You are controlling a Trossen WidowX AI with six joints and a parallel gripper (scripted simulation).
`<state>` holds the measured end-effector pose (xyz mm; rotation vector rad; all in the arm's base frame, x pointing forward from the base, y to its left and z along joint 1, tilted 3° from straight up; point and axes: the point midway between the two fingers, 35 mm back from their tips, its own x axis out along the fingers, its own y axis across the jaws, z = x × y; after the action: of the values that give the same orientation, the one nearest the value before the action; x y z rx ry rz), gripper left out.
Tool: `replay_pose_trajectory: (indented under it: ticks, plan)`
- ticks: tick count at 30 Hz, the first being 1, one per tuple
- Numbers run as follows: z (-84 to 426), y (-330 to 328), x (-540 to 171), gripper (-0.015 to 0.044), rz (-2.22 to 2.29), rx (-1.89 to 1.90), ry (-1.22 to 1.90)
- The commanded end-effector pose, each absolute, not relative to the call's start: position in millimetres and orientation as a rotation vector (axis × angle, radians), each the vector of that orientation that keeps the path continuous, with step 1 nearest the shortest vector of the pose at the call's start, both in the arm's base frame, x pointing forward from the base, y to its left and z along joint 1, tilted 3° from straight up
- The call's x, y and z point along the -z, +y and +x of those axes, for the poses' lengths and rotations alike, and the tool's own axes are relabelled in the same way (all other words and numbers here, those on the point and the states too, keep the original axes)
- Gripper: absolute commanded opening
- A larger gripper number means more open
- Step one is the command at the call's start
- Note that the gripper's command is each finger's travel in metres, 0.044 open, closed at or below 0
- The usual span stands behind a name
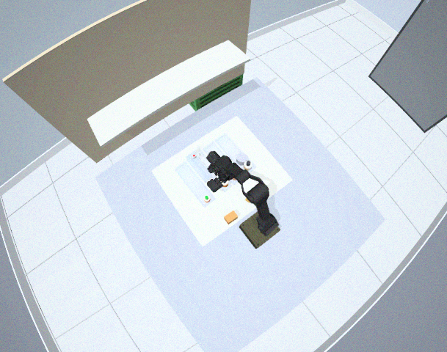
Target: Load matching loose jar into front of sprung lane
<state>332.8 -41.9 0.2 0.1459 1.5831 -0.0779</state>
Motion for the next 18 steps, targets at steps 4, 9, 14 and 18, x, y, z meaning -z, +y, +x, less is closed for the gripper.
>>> replay_pose_trajectory:
  ticks: [4,9,14,18]
  plan:
    - [340.7,-41.9,1.5,0.0000,0.149,0.077,1.553]
    - [340.7,-41.8,3.5,0.0000,0.149,0.077,1.553]
    - [340.7,-41.7,5.5,0.0000,0.149,0.077,1.553]
    - [340.7,-41.6,7.0,0.0000,0.149,0.077,1.553]
